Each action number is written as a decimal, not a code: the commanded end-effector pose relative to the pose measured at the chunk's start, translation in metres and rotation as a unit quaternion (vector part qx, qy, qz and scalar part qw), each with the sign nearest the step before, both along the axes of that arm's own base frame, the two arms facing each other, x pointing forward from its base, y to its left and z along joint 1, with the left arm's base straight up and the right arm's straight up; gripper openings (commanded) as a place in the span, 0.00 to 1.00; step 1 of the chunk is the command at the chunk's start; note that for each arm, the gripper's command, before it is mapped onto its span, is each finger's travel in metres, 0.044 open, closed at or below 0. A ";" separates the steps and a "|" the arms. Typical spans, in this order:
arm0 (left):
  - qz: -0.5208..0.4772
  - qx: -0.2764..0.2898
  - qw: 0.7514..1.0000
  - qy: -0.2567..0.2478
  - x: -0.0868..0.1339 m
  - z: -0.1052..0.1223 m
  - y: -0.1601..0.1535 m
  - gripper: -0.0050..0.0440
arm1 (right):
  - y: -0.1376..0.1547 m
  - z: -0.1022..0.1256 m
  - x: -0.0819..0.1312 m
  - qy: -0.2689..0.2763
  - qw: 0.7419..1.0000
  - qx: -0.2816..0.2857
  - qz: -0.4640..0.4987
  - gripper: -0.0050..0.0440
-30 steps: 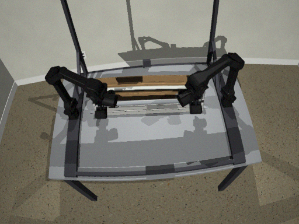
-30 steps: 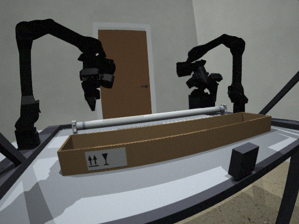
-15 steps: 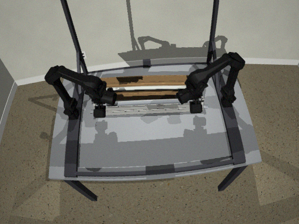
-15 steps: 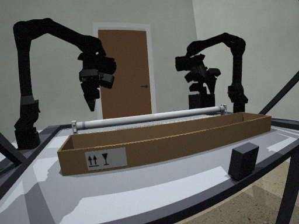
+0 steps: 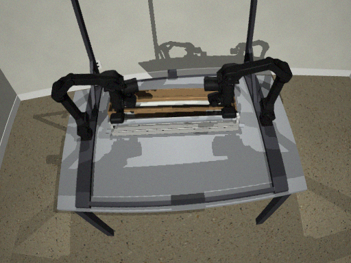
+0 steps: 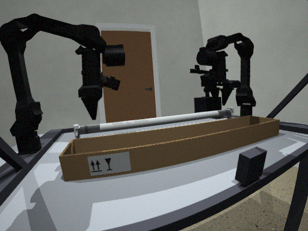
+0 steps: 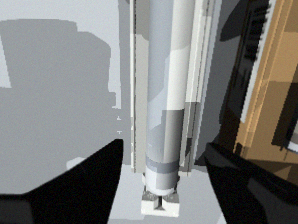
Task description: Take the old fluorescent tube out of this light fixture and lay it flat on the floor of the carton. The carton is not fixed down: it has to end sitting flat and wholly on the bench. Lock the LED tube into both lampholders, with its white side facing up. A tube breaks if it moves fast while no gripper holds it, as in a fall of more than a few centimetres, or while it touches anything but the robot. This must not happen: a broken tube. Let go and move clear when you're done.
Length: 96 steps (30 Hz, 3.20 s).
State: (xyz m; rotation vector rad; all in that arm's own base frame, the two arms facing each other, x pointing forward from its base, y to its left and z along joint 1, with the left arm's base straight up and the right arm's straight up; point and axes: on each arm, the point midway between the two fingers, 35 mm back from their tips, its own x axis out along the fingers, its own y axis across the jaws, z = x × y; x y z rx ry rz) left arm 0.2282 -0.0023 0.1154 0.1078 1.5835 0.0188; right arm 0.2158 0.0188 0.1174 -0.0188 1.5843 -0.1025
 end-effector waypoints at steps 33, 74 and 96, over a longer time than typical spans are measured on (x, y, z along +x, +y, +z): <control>0.009 0.167 0.986 -0.026 0.005 -0.038 -0.010 0.21 | 0.010 -0.042 0.003 -0.003 0.985 -0.170 -0.004 0.35; 0.008 -0.110 0.994 -0.012 0.005 -0.036 0.006 0.26 | -0.005 -0.038 0.003 -0.021 0.994 0.109 -0.005 0.26; 0.008 -0.231 0.973 -0.006 0.005 -0.037 0.013 0.26 | -0.012 -0.040 0.002 -0.029 0.973 0.230 -0.005 0.26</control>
